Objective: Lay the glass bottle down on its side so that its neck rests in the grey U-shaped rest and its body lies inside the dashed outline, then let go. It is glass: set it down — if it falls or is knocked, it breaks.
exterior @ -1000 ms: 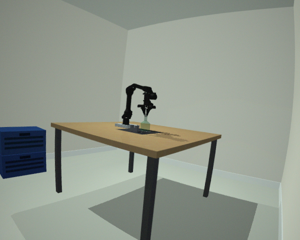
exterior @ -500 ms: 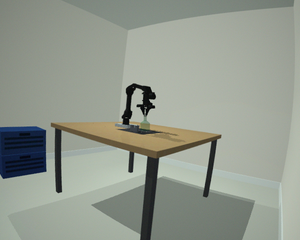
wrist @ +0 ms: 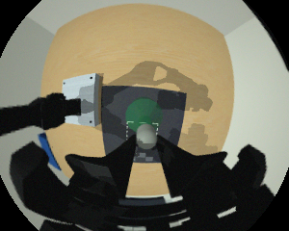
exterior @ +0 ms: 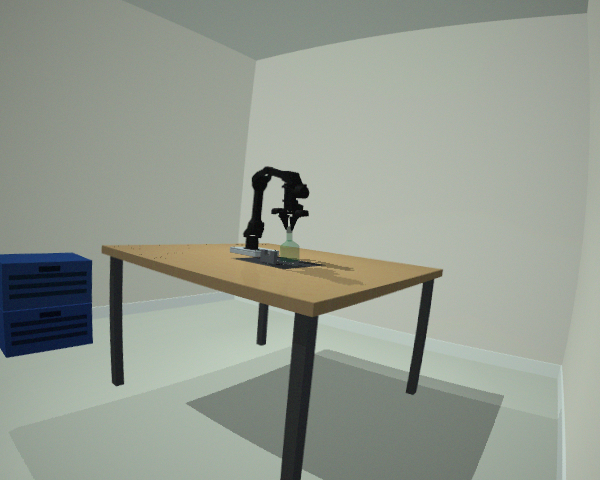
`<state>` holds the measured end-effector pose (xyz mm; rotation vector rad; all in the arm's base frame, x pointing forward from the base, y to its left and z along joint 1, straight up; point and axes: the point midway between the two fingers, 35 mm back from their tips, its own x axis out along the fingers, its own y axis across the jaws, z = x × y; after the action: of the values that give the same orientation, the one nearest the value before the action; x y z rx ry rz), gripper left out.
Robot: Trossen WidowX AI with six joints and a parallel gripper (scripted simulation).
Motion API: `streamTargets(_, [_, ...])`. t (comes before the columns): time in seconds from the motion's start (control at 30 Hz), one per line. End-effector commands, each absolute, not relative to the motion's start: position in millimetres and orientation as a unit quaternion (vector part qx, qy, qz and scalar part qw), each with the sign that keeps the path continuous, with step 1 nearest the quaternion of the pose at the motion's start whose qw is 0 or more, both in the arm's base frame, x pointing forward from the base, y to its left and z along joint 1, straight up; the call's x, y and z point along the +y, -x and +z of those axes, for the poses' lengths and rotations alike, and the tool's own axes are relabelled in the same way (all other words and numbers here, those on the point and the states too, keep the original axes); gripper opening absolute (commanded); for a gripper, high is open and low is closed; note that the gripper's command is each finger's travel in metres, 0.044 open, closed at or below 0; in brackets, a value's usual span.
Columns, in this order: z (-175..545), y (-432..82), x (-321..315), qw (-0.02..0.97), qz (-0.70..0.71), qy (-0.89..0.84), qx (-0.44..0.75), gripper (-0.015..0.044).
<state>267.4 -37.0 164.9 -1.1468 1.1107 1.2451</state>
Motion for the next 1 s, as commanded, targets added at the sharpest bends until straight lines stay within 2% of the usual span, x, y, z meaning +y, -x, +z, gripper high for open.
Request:
streamTargets(0.0, [166, -268, -46, 0.528, 0.518, 0.483, 0.469, 0.0113])
streamTargets(0.97, [166, -267, -70, 0.538, 0.536, 0.471, 0.449, 0.0113])
